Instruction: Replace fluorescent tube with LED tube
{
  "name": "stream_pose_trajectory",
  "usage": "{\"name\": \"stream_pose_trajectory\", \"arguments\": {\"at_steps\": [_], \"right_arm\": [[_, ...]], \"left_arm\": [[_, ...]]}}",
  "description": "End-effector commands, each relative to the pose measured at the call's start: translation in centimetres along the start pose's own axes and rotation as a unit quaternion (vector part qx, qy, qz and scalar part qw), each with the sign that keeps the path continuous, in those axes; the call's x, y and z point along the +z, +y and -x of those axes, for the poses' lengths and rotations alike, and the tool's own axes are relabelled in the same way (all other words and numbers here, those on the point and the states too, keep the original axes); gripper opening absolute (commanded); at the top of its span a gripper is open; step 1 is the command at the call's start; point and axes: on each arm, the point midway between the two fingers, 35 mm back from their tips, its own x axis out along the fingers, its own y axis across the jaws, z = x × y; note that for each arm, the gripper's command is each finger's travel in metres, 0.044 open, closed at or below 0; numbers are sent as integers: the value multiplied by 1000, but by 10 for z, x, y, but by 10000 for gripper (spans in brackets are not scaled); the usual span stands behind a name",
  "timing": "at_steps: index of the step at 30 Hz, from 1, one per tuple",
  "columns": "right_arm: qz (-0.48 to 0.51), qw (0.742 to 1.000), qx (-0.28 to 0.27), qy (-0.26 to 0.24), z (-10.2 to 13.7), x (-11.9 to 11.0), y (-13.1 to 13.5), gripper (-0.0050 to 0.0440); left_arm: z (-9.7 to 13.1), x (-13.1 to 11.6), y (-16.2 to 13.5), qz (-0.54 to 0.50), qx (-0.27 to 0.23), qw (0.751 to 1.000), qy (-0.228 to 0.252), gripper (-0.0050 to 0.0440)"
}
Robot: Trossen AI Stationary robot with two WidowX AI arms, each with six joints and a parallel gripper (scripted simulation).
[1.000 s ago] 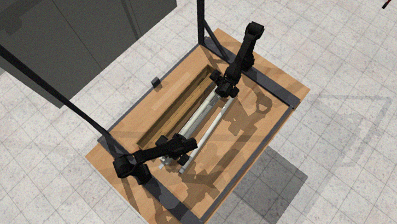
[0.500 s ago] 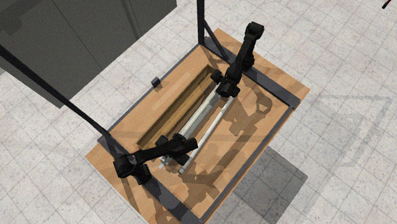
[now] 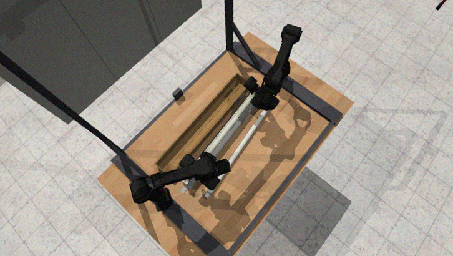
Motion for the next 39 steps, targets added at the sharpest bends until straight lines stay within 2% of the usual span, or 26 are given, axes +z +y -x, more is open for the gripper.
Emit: {"name": "stream_pose_trajectory", "arguments": {"at_steps": [1, 8, 12, 15, 19, 21, 22, 30, 34, 36, 38, 39], "right_arm": [[6, 1000, -6, -8, 7, 3, 1, 230], [5, 1000, -4, -6, 5, 1, 2, 230], [4, 999, -32, -3, 2, -1, 6, 230], [4, 997, -76, -1, -3, -2, 11, 230], [3, 988, -155, 1, -10, -2, 19, 230], [3, 988, -155, 1, -10, -2, 19, 230], [3, 985, -173, 1, -12, -2, 21, 230], [0, 953, -301, 5, -28, -2, 34, 230], [-2, 928, -372, 10, -38, -3, 41, 230], [-2, 912, -410, 10, -43, -3, 44, 230], [-2, 912, -410, 10, -43, -3, 44, 230], [-2, 903, -430, 5, -44, -1, 48, 230]], "left_arm": [[9, 4, -4, -12, 3, 1000, -13, 230], [6, 2, -3, -8, 2, 1000, -9, 230], [3, 0, -7, -8, 32, 999, -8, 230], [-3, -1, -13, -7, 84, 996, -4, 230], [-13, -1, -23, -5, 180, 984, 1, 230], [-13, -1, -23, -5, 180, 984, 1, 230], [-15, -1, -26, -4, 203, 979, 1, 230], [-34, 2, -46, -1, 367, 930, -5, 230], [-44, 2, -54, -1, 438, 899, -7, 230], [-49, 2, -57, -2, 466, 885, -9, 230], [-49, 2, -57, -2, 466, 885, -9, 230], [-51, 2, -59, -2, 480, 877, -10, 230]]}}
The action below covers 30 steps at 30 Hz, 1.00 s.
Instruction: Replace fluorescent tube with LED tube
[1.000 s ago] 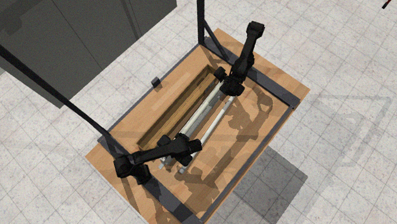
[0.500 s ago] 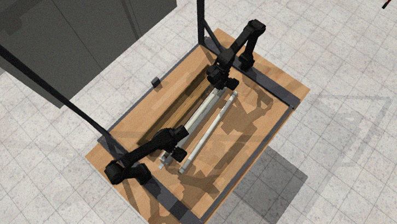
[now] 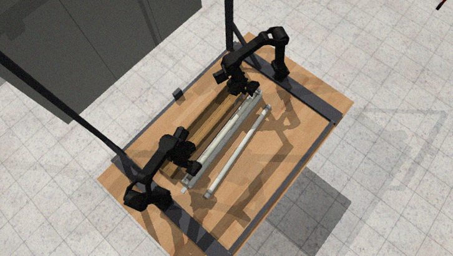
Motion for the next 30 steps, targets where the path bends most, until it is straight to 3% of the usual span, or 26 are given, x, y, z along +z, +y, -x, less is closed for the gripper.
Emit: {"name": "stream_pose_trajectory", "arguments": {"at_steps": [1, 7, 16, 20, 25, 30], "right_arm": [[-12, 997, -70, -2, 1, 3, 8, 230], [-10, 989, -144, -5, -6, 1, 18, 230], [-12, 990, -142, -7, -26, 2, 10, 216], [-12, 990, -142, -7, -32, 2, 8, 194], [-10, 990, -143, -5, -37, 3, 8, 160], [-14, 990, -139, -11, -33, 5, 9, 93]], "left_arm": [[6, 6, -3, 17, 46, 999, -7, 230], [6, 6, -6, 16, 67, 998, -9, 230], [-2, 4, -1, 17, 65, 998, -8, 226], [-22, 4, 2, 16, 66, 998, -8, 212], [-29, 4, 3, 16, 66, 998, -9, 186], [-31, 4, 2, 14, 67, 998, -8, 133]]}}
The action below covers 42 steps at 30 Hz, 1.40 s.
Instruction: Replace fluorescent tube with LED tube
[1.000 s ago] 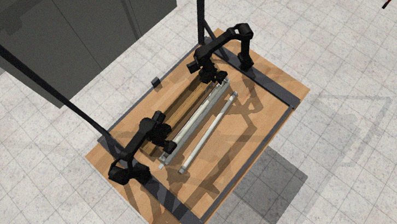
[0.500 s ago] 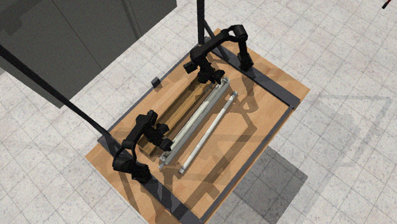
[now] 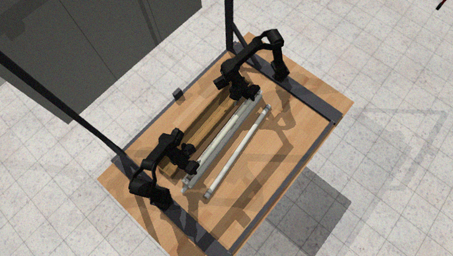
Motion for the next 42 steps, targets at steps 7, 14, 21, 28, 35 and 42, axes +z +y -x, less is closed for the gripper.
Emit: {"name": "stream_pose_trajectory", "arguments": {"at_steps": [7, 14, 21, 28, 35, 42], "right_arm": [[-6, 1000, 4, -8, 3, 2, 0, 53], [-6, 1000, 5, -8, 4, 2, 0, 87], [-6, 999, 33, -8, 4, 3, -2, 87], [-5, 991, 132, -9, 3, 3, -8, 87], [-4, 977, 215, -9, 2, 3, -13, 87], [-4, 961, 276, -9, 0, 3, -16, 87]], "left_arm": [[5, 2, 2, 6, -5, 1000, -11, 80], [5, 2, 2, 6, -5, 1000, -11, 85], [5, 2, 3, 5, -34, 999, -11, 85], [5, 2, 9, 4, -133, 991, -12, 85], [3, 2, 14, 3, -215, 976, -12, 85], [1, 2, 17, 2, -277, 961, -12, 85]]}}
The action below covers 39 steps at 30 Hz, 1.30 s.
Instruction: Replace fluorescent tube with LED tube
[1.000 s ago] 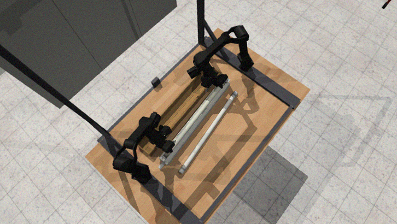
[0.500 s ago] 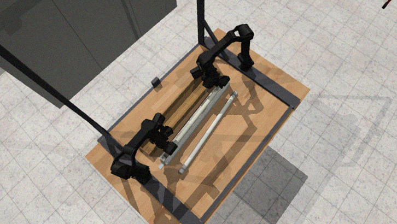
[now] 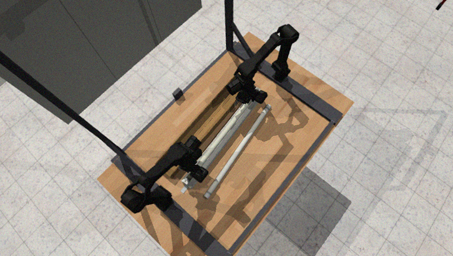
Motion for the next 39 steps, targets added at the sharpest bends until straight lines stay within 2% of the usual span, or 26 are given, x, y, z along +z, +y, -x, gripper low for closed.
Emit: {"name": "stream_pose_trajectory", "arguments": {"at_steps": [1, 10, 18, 32, 39], "right_arm": [[-3, 999, 50, -9, 4, 3, -3, 87], [-2, 989, 145, -11, 3, 4, -8, 87], [-2, 985, 171, -11, 3, 4, -10, 87], [-2, 985, 171, -11, 3, 4, -10, 87], [-2, 985, 171, -11, 25, 4, -14, 87]], "left_arm": [[5, 2, 3, 1, -52, 999, -13, 85], [5, 2, 9, -1, -145, 989, -14, 85], [4, 2, 10, -1, -172, 985, -14, 85], [4, 2, 10, -1, -172, 985, -14, 85], [27, 0, 14, -1, -172, 985, -14, 85]]}}
